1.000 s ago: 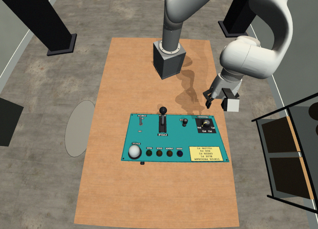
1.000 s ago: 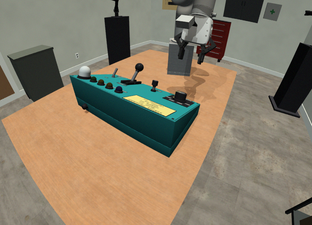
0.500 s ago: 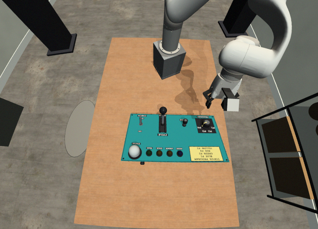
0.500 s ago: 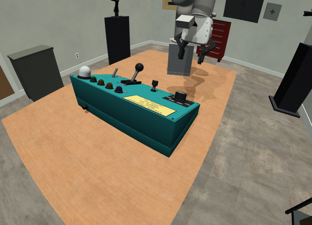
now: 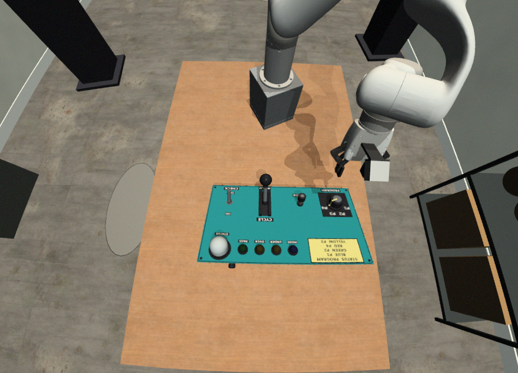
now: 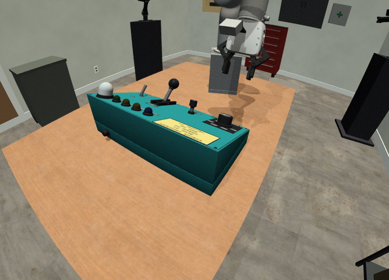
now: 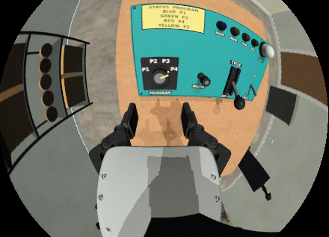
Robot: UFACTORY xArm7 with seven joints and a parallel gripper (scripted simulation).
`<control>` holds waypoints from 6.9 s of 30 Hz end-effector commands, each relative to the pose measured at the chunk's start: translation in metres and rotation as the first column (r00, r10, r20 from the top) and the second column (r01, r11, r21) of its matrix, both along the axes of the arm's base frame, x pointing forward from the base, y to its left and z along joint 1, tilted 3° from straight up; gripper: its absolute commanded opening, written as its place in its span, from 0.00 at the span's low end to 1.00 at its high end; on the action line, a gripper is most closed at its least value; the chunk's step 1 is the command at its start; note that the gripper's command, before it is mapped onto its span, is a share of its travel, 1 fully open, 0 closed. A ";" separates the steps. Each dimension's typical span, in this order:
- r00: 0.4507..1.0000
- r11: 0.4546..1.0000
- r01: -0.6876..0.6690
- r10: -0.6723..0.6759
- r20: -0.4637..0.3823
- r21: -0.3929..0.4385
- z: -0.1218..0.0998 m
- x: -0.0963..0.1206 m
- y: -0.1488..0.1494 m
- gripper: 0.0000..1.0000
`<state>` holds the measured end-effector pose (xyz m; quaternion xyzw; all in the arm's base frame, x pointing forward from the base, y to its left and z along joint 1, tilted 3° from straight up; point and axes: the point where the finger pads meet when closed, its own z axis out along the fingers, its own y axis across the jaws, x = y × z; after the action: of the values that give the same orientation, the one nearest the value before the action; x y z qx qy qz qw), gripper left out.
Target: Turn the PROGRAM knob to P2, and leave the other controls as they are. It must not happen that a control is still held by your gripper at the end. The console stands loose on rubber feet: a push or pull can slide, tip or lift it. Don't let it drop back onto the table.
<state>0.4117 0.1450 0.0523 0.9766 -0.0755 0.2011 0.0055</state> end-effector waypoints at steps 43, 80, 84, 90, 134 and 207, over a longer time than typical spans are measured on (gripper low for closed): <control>1.000 1.000 0.001 -0.001 0.003 0.000 -0.109 0.047 -0.004 0.76; 1.000 1.000 0.001 -0.001 0.003 0.000 -0.127 0.055 -0.005 0.76; 1.000 1.000 0.001 -0.001 0.003 0.000 -0.128 0.056 -0.005 0.76; 1.000 1.000 0.001 -0.001 0.003 0.000 -0.129 0.057 -0.005 0.76; 1.000 1.000 0.001 -0.001 0.003 0.000 -0.129 0.057 -0.005 0.00; 0.570 0.492 -0.808 0.792 -0.218 -0.324 -0.129 0.057 -0.005 0.00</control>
<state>0.4674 0.1402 -0.0773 0.9096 0.3671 0.1671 0.0996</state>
